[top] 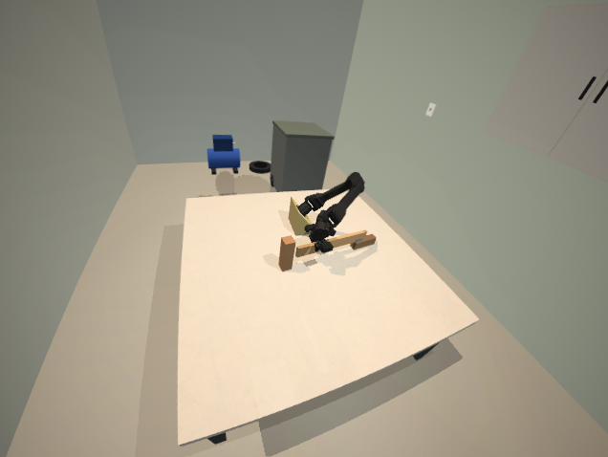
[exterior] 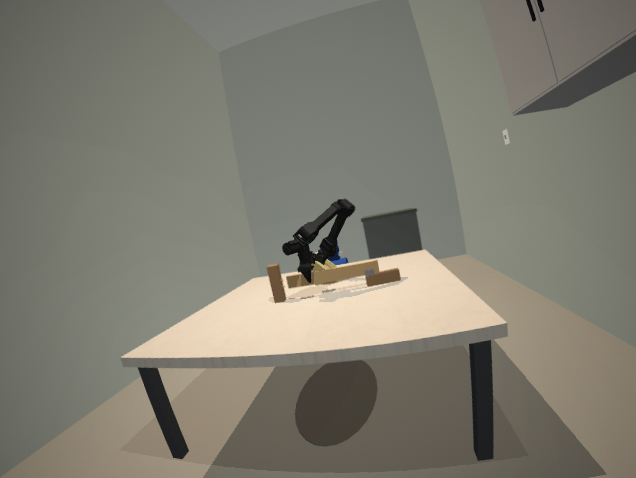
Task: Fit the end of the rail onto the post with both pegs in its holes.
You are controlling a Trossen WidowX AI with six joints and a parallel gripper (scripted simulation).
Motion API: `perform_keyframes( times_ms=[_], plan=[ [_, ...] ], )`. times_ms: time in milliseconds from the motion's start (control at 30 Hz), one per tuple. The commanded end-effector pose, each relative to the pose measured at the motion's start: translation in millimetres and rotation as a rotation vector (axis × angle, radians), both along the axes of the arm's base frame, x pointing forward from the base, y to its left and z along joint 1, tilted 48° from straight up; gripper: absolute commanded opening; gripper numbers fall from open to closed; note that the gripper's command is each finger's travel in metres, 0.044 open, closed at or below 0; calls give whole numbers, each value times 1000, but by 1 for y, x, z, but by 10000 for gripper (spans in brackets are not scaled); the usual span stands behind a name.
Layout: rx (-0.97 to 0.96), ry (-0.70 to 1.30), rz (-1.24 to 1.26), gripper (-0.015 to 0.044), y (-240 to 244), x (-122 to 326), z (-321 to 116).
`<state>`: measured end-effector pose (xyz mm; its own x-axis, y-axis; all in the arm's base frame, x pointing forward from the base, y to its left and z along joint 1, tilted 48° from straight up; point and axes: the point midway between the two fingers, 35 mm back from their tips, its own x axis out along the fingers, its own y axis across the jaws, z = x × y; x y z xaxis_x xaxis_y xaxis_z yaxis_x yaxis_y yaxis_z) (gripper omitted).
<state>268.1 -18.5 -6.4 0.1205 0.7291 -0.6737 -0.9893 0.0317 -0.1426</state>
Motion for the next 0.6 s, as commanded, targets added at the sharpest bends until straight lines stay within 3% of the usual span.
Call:
perform_keyframes(
  times_ms=[0, 567],
  plan=[
    [0, -2, -2, 0, -2, 1, 0],
    [0, -2, -2, 0, -5, 1, -4]
  ],
)
